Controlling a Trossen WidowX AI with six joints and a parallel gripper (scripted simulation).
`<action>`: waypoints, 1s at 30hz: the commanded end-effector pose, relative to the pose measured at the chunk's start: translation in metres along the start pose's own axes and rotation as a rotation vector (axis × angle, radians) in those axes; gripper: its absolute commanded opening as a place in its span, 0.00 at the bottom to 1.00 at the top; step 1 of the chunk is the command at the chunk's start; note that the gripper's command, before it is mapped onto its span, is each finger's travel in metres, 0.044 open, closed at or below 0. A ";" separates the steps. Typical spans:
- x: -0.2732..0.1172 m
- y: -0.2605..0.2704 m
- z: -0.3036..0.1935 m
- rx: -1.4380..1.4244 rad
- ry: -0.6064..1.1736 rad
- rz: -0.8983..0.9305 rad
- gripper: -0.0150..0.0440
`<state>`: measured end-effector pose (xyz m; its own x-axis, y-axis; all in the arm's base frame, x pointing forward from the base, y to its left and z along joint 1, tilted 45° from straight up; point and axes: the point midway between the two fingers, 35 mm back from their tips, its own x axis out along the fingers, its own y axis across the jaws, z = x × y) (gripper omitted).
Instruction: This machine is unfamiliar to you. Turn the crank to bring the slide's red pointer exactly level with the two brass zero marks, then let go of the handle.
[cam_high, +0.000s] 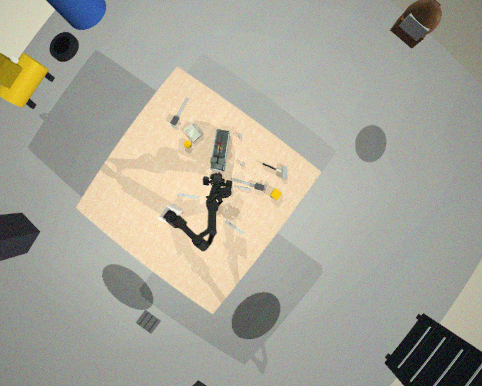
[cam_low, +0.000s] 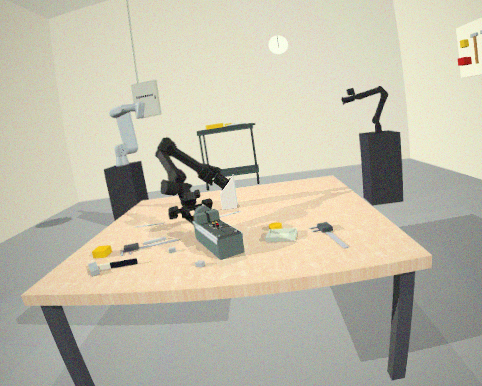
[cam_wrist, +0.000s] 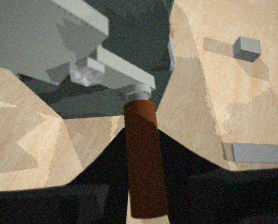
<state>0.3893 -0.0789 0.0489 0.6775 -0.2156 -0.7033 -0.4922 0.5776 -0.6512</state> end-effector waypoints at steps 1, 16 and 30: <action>0.005 0.007 -0.005 -0.004 0.011 0.013 0.25; 0.007 0.011 -0.007 -0.004 0.012 0.014 0.25; 0.007 0.014 -0.007 -0.004 0.012 0.014 0.25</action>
<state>0.3868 -0.0791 0.0413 0.6810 -0.2188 -0.6988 -0.4873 0.5770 -0.6555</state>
